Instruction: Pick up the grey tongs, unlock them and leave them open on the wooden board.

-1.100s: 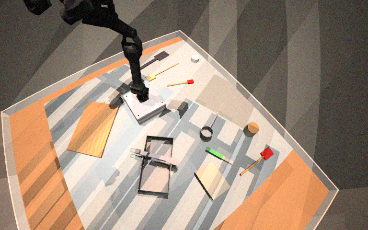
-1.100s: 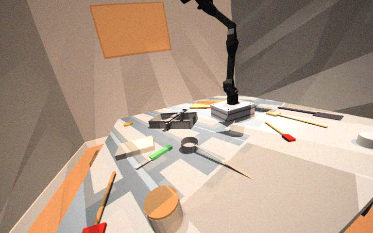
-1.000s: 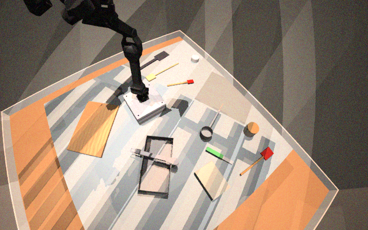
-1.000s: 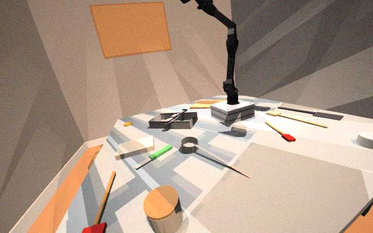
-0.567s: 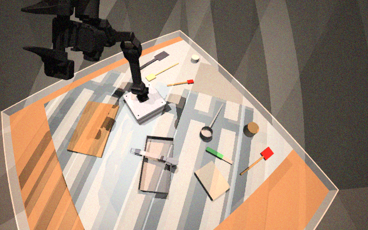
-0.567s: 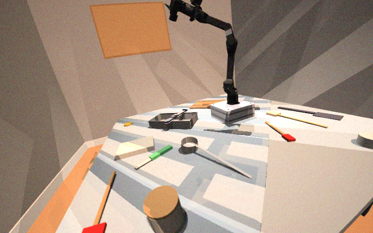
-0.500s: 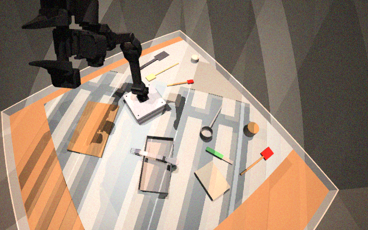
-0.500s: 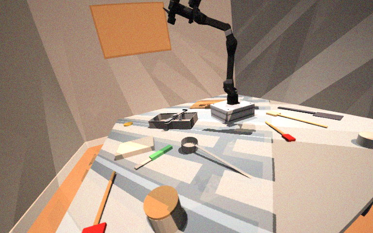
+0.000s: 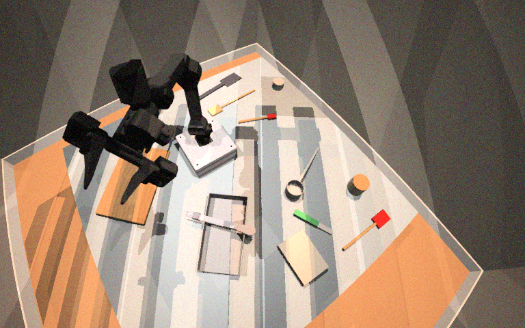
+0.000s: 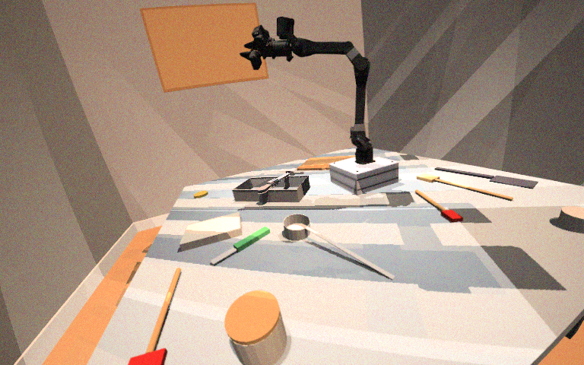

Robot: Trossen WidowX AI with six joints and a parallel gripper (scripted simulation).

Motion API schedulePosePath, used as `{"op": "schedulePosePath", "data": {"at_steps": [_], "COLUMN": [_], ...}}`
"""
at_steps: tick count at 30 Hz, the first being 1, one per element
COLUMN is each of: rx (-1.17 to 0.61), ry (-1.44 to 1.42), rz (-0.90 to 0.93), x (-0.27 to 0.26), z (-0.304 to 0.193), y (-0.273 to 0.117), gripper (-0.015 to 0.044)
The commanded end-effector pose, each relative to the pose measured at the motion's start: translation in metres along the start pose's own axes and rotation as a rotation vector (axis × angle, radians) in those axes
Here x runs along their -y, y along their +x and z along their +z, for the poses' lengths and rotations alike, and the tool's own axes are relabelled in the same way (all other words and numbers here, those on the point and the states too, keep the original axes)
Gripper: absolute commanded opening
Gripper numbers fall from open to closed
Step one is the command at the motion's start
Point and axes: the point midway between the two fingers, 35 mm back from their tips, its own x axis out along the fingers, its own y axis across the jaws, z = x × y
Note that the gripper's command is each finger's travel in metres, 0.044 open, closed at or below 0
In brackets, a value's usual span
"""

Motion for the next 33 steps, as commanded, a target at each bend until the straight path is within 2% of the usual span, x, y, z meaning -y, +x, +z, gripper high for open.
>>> {"op": "schedulePosePath", "data": {"at_steps": [1, 10, 18, 26, 33], "rx": [-0.144, -0.386, -0.647, -0.935, -1.183], "ry": [0.33, 0.806, 1.178, 1.504, 1.734], "rz": [0.117, 0.202, 0.188, 0.07, -0.13], "x": [-0.062, -0.148, -0.22, -0.285, -0.333], "z": [-0.044, -0.094, -0.136, -0.176, -0.209], "y": [0.006, -0.004, -0.031, -0.073, -0.121], "gripper": [0.026, 0.026, 0.026, 0.026, 0.026]}}
